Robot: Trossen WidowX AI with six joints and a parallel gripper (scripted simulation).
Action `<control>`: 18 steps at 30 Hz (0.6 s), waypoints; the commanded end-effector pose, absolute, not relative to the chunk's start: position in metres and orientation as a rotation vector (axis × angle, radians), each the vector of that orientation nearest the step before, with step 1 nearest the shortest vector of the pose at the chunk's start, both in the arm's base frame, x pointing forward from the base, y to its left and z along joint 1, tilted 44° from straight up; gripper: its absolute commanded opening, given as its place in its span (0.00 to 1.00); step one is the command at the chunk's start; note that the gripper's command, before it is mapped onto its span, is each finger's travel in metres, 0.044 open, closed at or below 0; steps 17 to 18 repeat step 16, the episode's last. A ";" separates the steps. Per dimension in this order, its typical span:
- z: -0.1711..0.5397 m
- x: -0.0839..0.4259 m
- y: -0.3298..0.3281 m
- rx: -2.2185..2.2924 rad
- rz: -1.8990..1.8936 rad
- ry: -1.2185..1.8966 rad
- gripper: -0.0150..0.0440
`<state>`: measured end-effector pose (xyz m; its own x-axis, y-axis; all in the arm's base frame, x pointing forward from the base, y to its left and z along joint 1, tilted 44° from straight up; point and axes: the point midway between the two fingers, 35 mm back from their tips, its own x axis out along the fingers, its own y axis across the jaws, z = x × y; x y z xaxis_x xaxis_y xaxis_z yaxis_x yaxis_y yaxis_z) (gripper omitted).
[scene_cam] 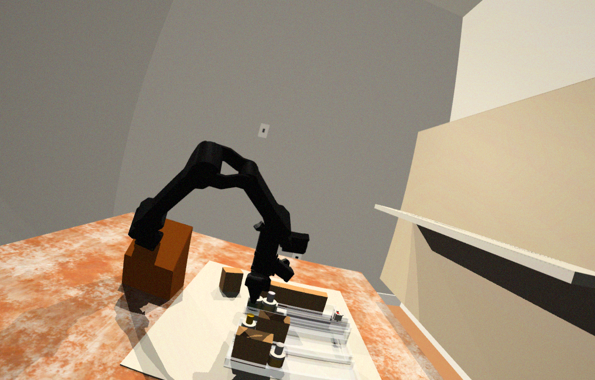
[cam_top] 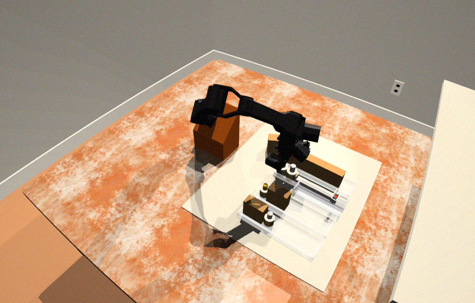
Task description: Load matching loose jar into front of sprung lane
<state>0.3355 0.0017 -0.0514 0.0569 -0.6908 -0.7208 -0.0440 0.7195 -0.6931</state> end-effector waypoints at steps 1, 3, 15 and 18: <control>-0.046 0.339 0.005 -0.626 -0.546 1.436 0.75; -0.046 0.339 0.005 -0.626 -0.546 1.436 0.75; -0.047 0.311 0.005 -0.626 -0.545 1.437 0.75; -0.047 0.308 0.005 -0.626 -0.545 1.437 0.75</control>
